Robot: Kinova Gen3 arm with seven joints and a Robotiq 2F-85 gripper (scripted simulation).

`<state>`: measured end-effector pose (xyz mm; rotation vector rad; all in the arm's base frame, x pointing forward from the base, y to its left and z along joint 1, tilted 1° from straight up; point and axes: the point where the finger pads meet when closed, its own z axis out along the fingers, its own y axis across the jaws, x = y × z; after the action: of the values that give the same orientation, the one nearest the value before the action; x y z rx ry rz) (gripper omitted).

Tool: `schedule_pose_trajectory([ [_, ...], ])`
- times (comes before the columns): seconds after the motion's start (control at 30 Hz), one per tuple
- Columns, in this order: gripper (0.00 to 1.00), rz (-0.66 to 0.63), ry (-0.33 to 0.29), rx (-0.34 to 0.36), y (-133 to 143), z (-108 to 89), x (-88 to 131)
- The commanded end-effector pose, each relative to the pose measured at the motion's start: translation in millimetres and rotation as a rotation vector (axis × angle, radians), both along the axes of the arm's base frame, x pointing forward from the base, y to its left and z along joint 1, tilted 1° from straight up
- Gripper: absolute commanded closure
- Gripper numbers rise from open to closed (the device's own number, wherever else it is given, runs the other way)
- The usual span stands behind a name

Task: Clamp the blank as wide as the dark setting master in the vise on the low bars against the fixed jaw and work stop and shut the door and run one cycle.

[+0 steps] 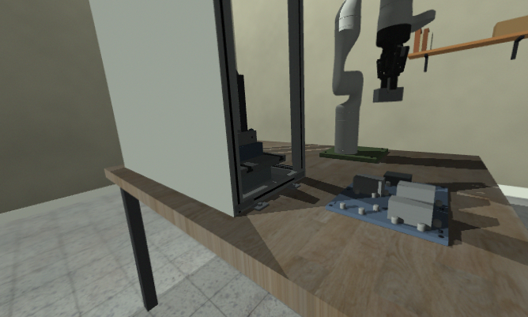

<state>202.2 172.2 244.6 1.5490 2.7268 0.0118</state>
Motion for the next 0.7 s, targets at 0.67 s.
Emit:
schedule_pose_trajectory([
  [0.67,0.9,0.232,-0.001,0.001,0.0,0.3,-0.1],
])
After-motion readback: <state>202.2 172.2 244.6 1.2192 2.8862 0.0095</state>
